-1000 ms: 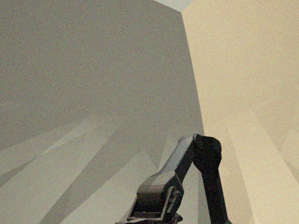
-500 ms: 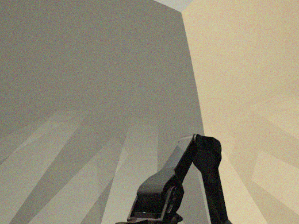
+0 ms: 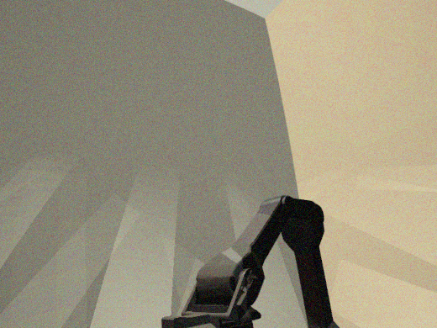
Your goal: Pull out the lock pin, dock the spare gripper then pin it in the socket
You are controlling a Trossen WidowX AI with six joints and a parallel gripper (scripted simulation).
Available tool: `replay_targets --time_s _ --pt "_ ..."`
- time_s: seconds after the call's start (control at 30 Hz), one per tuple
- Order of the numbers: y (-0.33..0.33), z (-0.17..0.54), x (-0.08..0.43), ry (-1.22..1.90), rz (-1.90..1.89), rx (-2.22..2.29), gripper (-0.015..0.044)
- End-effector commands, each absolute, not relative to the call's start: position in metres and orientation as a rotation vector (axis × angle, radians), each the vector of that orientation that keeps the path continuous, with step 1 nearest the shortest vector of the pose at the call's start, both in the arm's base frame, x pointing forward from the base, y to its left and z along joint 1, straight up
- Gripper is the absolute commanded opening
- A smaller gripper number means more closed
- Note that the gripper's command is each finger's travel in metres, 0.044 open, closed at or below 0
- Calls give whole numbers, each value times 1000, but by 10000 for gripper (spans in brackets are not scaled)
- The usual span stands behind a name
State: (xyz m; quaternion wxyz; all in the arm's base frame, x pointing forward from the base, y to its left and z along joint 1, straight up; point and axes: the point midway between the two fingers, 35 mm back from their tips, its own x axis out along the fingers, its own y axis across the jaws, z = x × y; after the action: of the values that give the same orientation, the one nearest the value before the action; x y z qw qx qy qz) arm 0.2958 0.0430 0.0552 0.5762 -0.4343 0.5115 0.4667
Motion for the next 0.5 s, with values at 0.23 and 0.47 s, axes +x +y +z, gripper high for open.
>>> replay_targets --time_s 0.23,0.47 --pt "51 59 298 1161 1116 -994 0" --pt "55 61 299 1160 1119 -992 0"
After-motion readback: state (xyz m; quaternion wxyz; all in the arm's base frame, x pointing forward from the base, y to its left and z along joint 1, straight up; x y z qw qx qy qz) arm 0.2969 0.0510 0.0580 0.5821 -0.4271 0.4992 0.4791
